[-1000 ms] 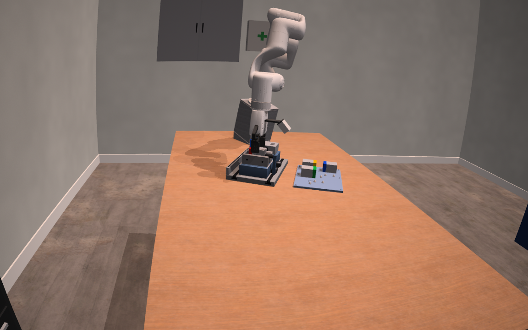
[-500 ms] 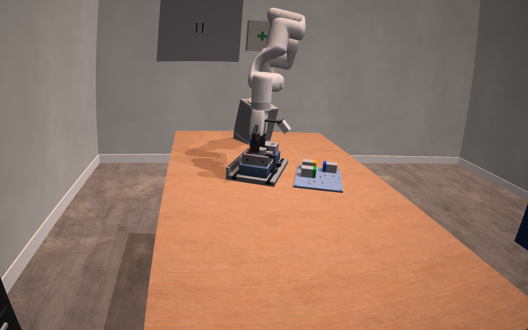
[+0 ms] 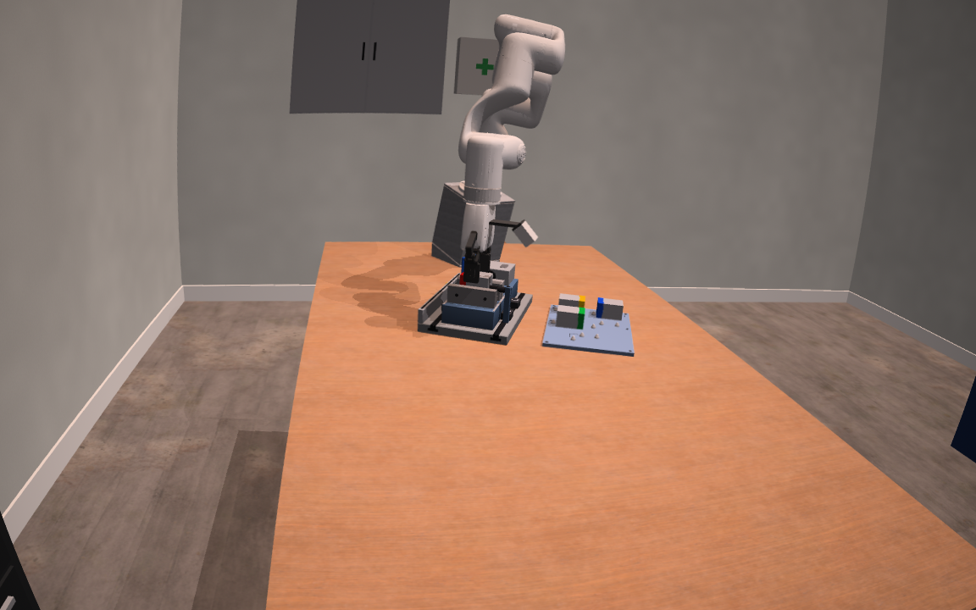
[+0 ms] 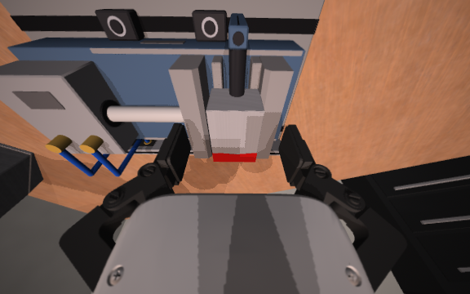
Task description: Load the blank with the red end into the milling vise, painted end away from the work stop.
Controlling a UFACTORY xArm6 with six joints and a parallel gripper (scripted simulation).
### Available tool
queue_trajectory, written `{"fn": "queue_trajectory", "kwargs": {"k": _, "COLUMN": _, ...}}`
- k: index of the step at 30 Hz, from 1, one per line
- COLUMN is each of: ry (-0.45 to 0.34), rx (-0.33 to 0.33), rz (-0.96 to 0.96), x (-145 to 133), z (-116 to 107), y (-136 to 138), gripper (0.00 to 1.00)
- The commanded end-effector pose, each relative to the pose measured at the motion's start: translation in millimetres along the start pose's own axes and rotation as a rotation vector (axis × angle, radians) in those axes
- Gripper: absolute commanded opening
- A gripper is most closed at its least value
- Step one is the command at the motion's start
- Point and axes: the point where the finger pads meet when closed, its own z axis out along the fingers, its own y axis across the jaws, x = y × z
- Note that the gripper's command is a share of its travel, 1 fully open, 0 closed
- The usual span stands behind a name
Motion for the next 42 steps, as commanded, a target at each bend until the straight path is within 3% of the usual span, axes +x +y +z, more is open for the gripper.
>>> {"fn": "queue_trajectory", "kwargs": {"k": 1, "ry": 0.001, "rx": -0.004, "rz": 0.0, "x": 0.4, "z": -1.5, "y": 1.7, "gripper": 1.0}}
{"fn": "queue_trajectory", "kwargs": {"k": 42, "ry": 0.001, "rx": -0.003, "rz": 0.0, "x": 0.4, "z": -4.9, "y": 1.7, "gripper": 1.0}}
